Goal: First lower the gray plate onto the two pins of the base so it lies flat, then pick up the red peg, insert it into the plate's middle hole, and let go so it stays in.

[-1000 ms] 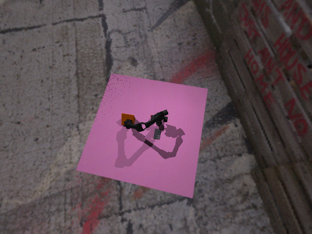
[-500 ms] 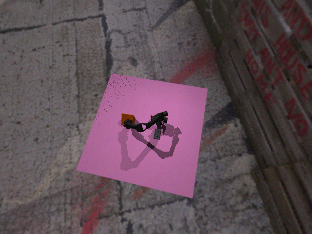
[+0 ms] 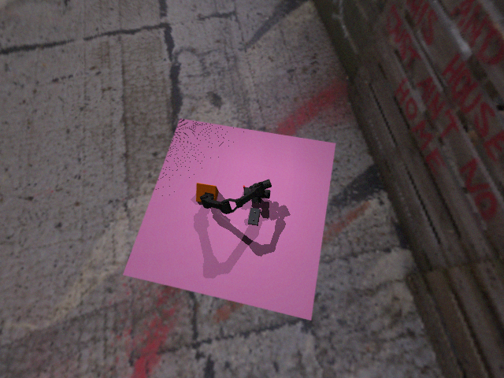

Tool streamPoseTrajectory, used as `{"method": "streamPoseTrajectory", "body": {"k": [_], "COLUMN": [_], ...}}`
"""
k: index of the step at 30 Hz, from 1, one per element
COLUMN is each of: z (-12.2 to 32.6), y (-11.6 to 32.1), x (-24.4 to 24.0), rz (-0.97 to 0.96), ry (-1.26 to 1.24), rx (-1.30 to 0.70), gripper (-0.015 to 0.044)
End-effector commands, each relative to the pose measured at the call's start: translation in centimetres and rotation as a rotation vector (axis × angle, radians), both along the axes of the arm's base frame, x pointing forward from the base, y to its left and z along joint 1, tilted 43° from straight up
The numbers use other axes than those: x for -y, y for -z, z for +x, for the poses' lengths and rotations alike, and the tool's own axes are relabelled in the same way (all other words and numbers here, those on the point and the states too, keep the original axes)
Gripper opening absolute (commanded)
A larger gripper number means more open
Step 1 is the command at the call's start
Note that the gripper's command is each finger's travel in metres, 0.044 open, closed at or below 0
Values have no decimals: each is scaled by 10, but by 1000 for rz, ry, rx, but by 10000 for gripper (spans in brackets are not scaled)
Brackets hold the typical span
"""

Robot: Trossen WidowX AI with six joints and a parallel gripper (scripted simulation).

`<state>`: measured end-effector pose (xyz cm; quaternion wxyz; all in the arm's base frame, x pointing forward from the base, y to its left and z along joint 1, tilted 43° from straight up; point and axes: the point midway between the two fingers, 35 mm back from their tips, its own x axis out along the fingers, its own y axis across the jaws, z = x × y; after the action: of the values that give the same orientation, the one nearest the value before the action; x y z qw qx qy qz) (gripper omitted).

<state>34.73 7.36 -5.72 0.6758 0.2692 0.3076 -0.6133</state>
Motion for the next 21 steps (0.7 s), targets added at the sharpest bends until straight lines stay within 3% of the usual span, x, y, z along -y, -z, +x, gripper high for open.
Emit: {"method": "streamPoseTrajectory", "body": {"k": [1, 5, 9, 21], "z": [0, 0, 1, 2], "y": [0, 0, -3, -29], "x": [1, 1, -3, -29], "rz": [-5, -5, -4, 1], "ry": [-4, -4, -5, -6], "rx": [0, 0, 0, -1], "gripper": [131, 105, 0, 0]}}
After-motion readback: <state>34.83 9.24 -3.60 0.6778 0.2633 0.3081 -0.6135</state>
